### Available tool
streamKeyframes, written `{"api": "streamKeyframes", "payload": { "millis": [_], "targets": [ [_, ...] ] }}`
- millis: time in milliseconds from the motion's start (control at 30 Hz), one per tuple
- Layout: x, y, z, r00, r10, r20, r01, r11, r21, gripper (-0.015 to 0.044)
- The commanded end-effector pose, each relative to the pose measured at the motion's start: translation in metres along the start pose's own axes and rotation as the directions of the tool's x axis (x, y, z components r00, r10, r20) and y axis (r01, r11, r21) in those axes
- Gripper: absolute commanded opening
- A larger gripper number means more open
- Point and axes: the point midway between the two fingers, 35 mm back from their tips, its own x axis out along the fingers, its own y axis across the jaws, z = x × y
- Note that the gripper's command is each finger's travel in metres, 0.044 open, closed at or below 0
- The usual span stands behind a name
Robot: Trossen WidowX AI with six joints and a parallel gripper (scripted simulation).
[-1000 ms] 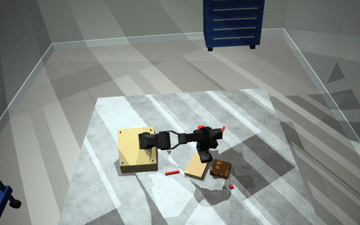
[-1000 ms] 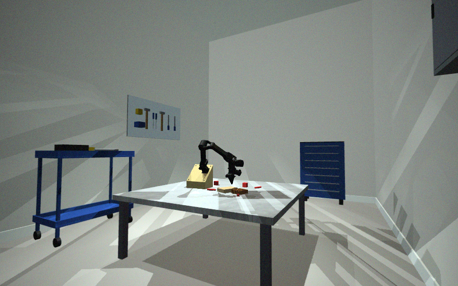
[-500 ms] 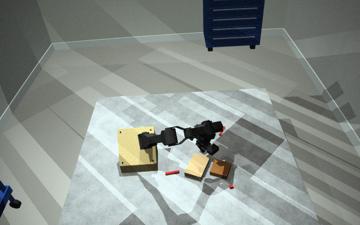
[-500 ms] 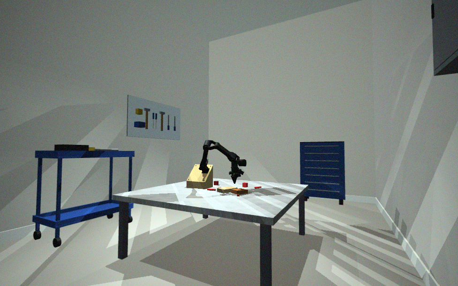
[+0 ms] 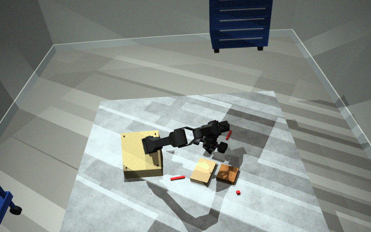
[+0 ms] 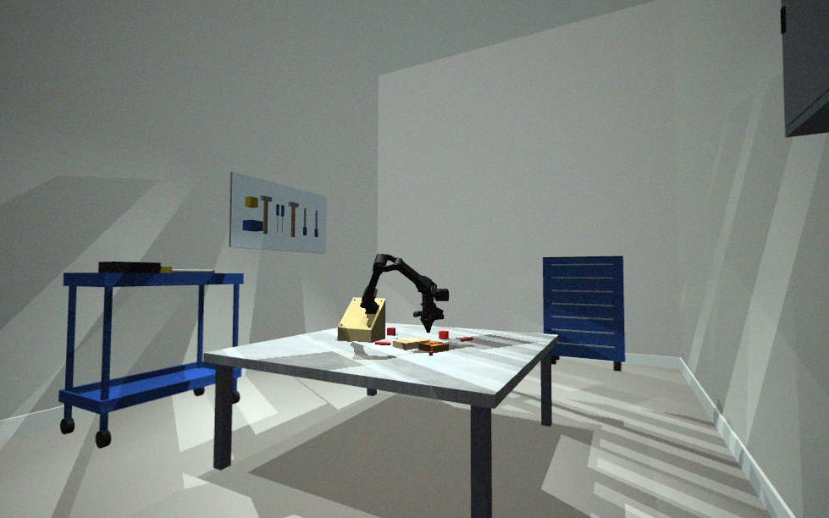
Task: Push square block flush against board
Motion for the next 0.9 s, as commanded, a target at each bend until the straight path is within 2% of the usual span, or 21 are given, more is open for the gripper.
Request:
{"api": "streamKeyframes", "payload": {
  "millis": [0,67,867],
  "targets": [
    [0.039,0.004,0.001,1.000,0.005,-0.014,-0.006,0.998,-0.066,0.0000],
    [0.051,0.005,0.002,1.000,0.003,-0.017,-0.005,0.996,-0.085,0.0000],
    [0.051,0.003,-0.021,1.000,0.004,-0.017,-0.005,0.996,-0.086,0.0000]
  ]
}}
